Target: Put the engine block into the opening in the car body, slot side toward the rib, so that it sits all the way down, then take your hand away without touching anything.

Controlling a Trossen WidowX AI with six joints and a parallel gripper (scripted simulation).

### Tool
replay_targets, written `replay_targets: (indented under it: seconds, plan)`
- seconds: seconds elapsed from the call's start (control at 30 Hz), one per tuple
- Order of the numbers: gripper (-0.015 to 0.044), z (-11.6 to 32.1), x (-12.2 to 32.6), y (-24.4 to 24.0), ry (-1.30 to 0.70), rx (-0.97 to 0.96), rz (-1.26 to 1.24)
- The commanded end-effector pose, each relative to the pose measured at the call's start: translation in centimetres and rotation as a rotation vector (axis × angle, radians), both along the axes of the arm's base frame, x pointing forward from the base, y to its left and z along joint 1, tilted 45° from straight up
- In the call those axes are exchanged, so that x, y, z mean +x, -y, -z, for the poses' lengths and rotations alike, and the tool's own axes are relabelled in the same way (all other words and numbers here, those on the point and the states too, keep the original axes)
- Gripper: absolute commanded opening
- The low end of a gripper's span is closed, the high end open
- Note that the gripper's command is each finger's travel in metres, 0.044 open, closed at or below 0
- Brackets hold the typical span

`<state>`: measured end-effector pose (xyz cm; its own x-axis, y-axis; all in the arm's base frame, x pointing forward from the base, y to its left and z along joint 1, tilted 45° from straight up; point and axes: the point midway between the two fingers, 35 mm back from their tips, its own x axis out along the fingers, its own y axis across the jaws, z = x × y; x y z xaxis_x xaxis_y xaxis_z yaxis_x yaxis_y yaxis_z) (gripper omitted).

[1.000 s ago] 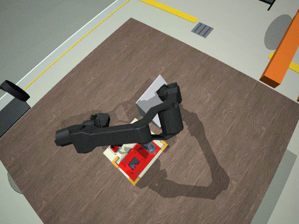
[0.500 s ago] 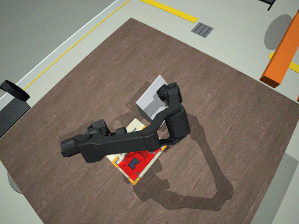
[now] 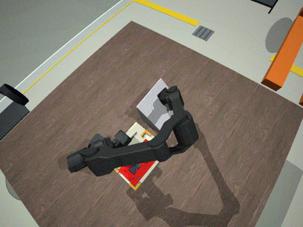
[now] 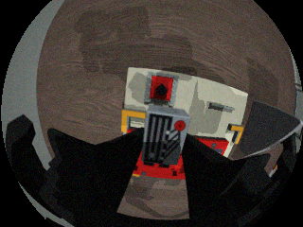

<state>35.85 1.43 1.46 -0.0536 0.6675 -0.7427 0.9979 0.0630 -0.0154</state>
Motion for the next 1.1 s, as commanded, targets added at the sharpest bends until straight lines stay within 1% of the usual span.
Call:
replay_targets:
  seconds: [0.0,1.07]
  plan:
    - [0.0000,-0.7,0.1,-0.9,0.120,0.012,-0.118]
    - [0.0000,-3.2,-0.3,-7.1,0.864,0.094,-0.930]
